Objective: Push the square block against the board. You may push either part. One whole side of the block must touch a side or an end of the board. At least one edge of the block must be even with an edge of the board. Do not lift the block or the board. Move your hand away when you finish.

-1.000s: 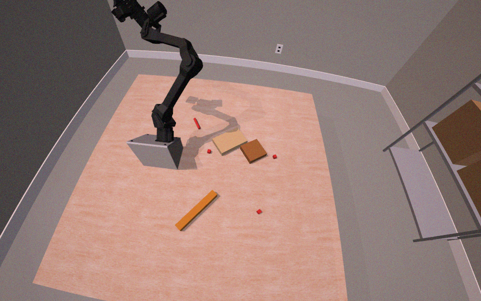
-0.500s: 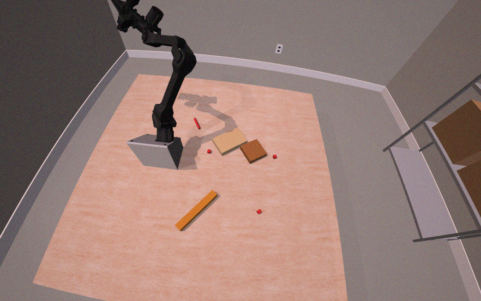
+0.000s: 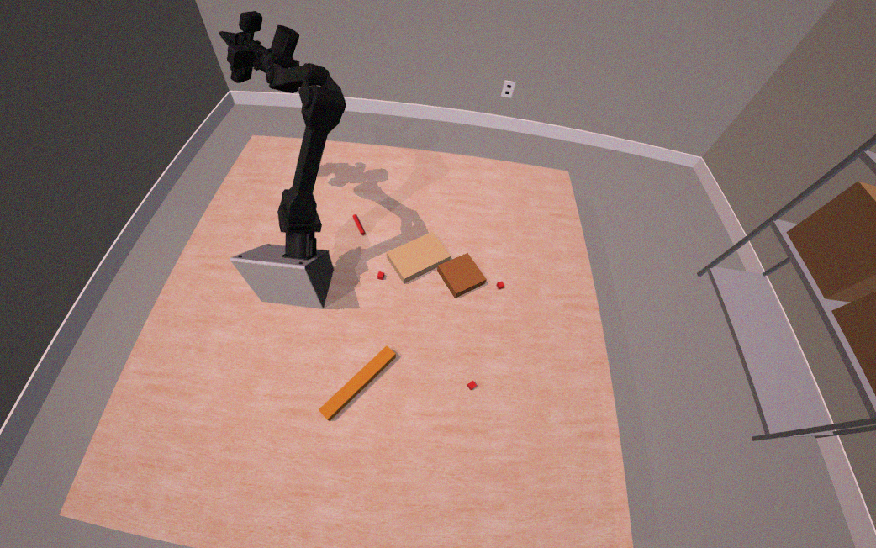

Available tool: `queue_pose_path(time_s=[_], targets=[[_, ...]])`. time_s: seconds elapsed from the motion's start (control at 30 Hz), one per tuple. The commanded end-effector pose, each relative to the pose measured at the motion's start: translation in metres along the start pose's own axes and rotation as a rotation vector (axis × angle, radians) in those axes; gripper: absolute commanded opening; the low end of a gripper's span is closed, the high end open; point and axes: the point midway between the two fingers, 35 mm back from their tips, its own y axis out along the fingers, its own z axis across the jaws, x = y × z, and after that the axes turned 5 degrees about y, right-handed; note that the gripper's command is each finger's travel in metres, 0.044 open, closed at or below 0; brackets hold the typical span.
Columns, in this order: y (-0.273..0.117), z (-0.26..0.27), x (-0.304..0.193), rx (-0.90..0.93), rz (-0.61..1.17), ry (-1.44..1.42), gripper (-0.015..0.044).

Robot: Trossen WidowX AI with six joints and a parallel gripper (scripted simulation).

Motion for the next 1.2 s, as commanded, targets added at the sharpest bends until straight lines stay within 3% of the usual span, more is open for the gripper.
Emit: queue_pose_path(time_s=[0.0, 0.73, 1.17], targets=[[-0.008, 0.024, -0.025, 0.082, 0.066, 0.059, 0.0], [-0.095, 0.105, -0.13, 0.373, 0.433, 0.272, 0.0], [-0.18, 0.143, -0.184, 0.488, 0.717, 0.446, 0.0]])
